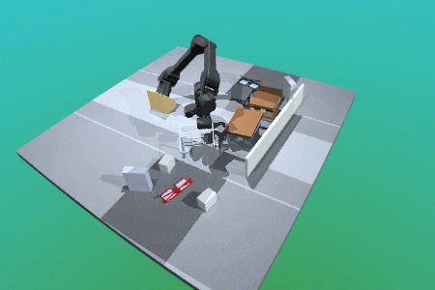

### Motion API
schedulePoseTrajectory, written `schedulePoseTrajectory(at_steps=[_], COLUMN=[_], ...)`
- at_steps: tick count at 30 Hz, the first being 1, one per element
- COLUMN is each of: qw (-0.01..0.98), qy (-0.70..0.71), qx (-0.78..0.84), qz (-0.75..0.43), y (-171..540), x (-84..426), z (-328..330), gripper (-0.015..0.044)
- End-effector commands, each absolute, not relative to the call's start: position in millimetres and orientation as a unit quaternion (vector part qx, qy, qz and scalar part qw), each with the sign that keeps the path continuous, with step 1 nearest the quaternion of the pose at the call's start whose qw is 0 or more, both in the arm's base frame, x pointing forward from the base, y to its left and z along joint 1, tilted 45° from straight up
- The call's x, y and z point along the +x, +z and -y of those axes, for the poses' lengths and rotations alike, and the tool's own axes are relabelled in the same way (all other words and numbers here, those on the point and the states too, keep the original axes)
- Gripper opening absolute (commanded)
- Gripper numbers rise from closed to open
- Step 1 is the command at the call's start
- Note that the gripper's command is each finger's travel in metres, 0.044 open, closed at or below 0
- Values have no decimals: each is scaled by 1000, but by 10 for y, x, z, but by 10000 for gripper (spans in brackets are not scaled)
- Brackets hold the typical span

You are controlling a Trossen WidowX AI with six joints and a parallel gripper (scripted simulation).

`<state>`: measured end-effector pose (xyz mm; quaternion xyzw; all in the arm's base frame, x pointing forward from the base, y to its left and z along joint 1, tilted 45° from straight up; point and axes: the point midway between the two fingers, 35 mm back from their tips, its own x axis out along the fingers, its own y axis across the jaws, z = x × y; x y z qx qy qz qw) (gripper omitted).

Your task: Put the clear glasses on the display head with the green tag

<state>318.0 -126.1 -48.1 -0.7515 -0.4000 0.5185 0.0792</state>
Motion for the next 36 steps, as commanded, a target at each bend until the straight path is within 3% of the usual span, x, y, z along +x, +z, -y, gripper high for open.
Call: schedulePoseTrajectory(at_steps=[1,27,36], qw=[82,81,81], qy=[518,518,519], qx=[-752,-752,-752], qz=[399,399,398], y=[-463,-505,-212], x=[3202,3114,3036], z=[1254,1292,1606], gripper=[0,0,0])
